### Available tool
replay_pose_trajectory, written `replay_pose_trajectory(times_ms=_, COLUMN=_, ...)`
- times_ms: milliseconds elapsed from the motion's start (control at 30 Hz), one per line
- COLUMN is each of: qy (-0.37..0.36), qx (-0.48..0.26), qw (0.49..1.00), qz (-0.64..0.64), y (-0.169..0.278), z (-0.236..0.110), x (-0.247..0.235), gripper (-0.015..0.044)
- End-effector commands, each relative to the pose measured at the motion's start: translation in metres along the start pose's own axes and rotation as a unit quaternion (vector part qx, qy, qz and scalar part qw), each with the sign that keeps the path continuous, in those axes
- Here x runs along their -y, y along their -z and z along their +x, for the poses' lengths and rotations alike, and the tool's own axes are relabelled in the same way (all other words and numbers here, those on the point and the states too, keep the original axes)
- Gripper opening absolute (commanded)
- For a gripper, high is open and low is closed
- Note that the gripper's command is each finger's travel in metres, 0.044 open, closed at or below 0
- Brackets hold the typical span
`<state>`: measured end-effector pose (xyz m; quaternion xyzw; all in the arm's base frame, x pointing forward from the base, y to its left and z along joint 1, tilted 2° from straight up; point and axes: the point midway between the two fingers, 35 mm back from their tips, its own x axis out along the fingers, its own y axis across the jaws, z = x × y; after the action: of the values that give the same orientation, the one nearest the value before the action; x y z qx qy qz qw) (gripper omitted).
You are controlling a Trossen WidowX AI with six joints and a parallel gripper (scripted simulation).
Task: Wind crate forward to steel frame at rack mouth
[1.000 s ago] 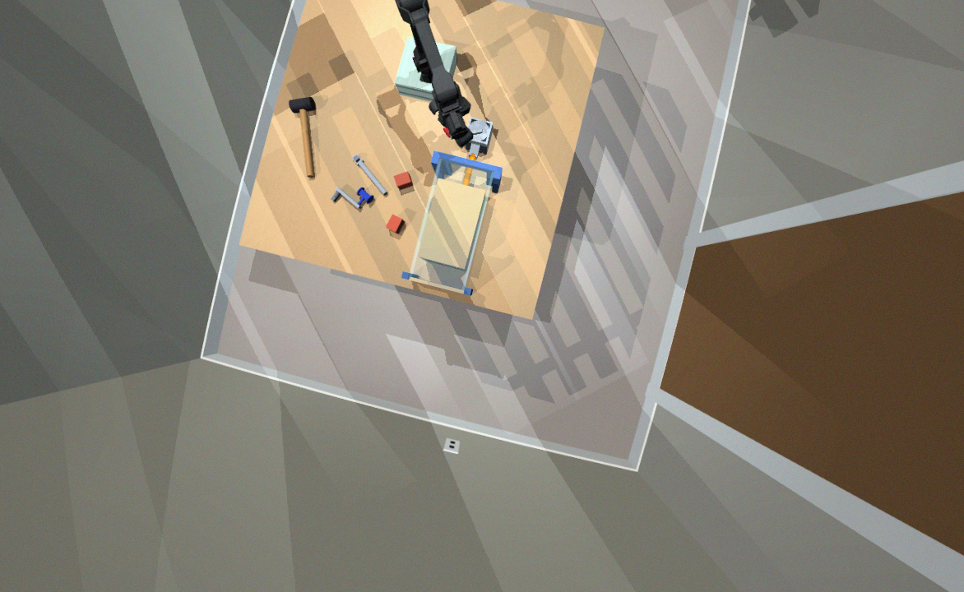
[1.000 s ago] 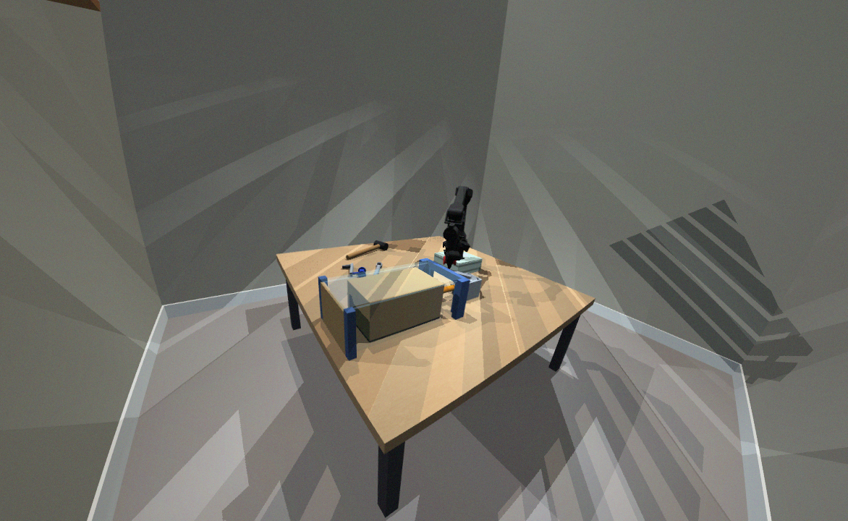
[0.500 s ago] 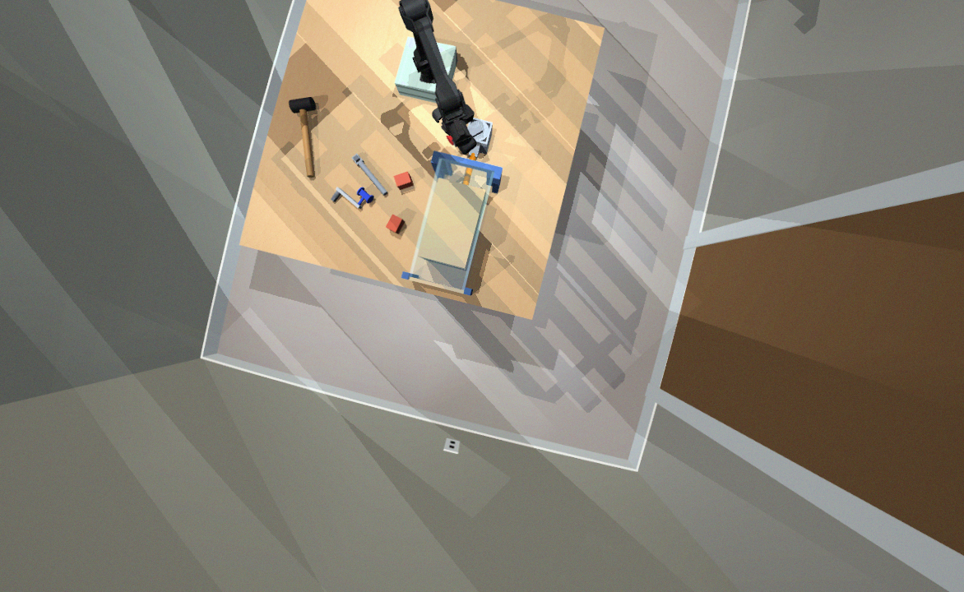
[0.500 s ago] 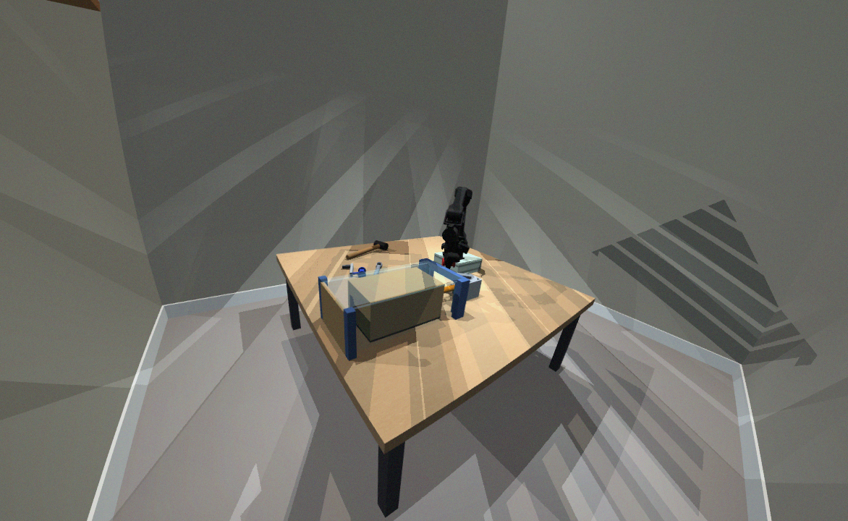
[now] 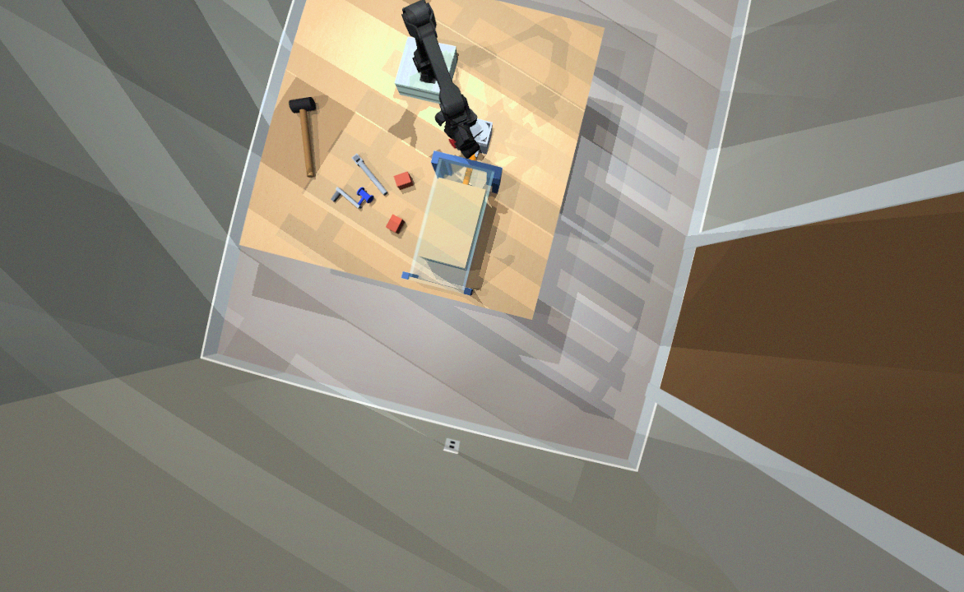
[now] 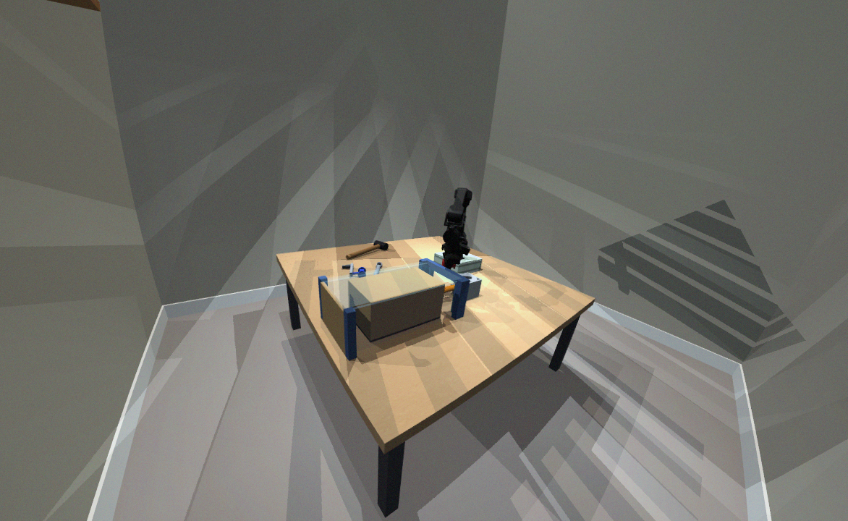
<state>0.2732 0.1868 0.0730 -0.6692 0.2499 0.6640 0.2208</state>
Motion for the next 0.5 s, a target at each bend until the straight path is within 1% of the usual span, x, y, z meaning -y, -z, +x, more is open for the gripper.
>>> replay_pose_trajectory(times_ms=0, qy=0.018, qx=0.002, qw=1.000, qz=-0.001, y=-0.003, z=0.000, x=0.020, gripper=0.0000)
replay_pose_trajectory(times_ms=467, qy=0.019, qx=0.002, qw=1.000, qz=-0.001, y=-0.011, z=-0.001, x=0.041, gripper=0.0000)
